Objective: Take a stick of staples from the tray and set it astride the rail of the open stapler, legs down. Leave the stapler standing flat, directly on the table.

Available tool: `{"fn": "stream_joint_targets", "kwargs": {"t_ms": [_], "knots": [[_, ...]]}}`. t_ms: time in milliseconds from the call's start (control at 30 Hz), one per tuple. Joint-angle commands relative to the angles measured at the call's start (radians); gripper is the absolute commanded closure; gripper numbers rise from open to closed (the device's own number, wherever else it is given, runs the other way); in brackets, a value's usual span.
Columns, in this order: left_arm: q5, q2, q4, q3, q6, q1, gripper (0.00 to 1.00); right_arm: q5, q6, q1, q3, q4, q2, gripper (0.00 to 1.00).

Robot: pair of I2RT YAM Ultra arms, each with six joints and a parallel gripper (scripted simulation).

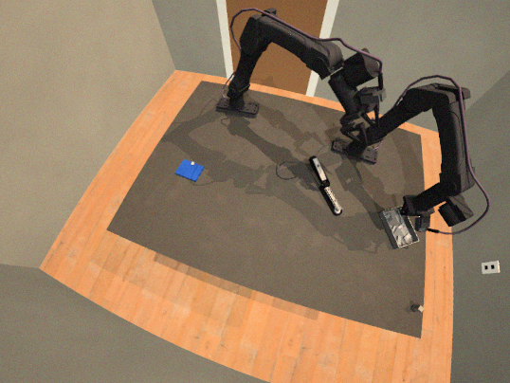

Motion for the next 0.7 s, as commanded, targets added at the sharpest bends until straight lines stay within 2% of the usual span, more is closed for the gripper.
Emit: {"fn": "stream_joint_targets", "kwargs": {"t_ms": [0,167,367,433,667], "knots": [[-0.002,-0.042,-0.09,0.066,-0.003,0.0,0.94,-0.003,-0.006,0.001,0.032,0.0,-0.007,0.0],[-0.002,-0.041,-0.101,0.077,-0.004,0.0,0.94,-0.002,-0.006,-0.001,0.017,0.029,-0.027,0.0],[-0.002,-0.041,-0.102,0.077,-0.004,0.0,0.94,0.001,-0.005,-0.027,-0.136,0.077,-0.135,0.0],[-0.002,-0.041,-0.102,0.077,-0.004,0.0,0.94,0.001,-0.005,-0.027,-0.136,0.077,-0.135,0.0],[-0.002,-0.041,-0.102,0.077,-0.004,0.0,0.94,0.005,-0.003,-0.076,-0.491,0.151,-0.398,0.0]]}}
